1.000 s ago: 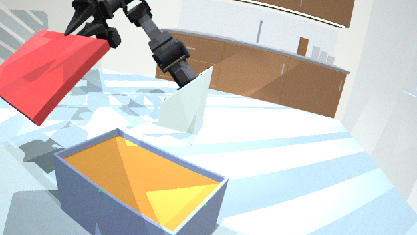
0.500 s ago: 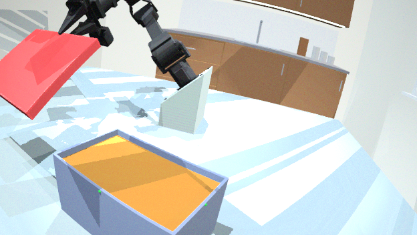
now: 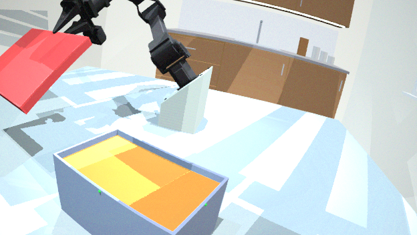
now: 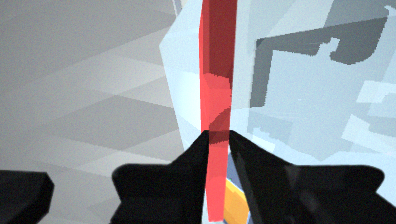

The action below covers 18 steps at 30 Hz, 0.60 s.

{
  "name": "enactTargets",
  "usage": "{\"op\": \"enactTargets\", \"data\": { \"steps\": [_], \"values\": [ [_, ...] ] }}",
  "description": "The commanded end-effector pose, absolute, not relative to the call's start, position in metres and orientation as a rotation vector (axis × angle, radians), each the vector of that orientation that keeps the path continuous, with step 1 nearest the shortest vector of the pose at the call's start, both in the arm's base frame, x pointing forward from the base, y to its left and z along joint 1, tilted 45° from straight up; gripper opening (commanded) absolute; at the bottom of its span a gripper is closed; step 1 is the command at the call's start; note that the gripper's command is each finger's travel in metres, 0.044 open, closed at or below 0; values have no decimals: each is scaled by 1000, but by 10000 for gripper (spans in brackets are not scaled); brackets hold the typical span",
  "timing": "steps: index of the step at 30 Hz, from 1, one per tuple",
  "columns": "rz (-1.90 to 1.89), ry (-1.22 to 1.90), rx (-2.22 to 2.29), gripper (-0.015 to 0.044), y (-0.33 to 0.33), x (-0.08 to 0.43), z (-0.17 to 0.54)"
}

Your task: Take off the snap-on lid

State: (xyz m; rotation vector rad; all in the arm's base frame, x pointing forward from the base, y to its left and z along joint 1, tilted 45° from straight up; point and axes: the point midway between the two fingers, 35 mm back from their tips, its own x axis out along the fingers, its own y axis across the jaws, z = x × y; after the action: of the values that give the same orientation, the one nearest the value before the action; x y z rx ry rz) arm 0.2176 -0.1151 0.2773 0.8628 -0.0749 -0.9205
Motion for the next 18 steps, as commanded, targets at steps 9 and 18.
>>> {"op": "enactTargets", "data": {
  "steps": [9,18],
  "values": [
    [-908,-79,866,0,-124,210,290],
    [-908,-80,866,0,-127,211,281]
  ]
}}
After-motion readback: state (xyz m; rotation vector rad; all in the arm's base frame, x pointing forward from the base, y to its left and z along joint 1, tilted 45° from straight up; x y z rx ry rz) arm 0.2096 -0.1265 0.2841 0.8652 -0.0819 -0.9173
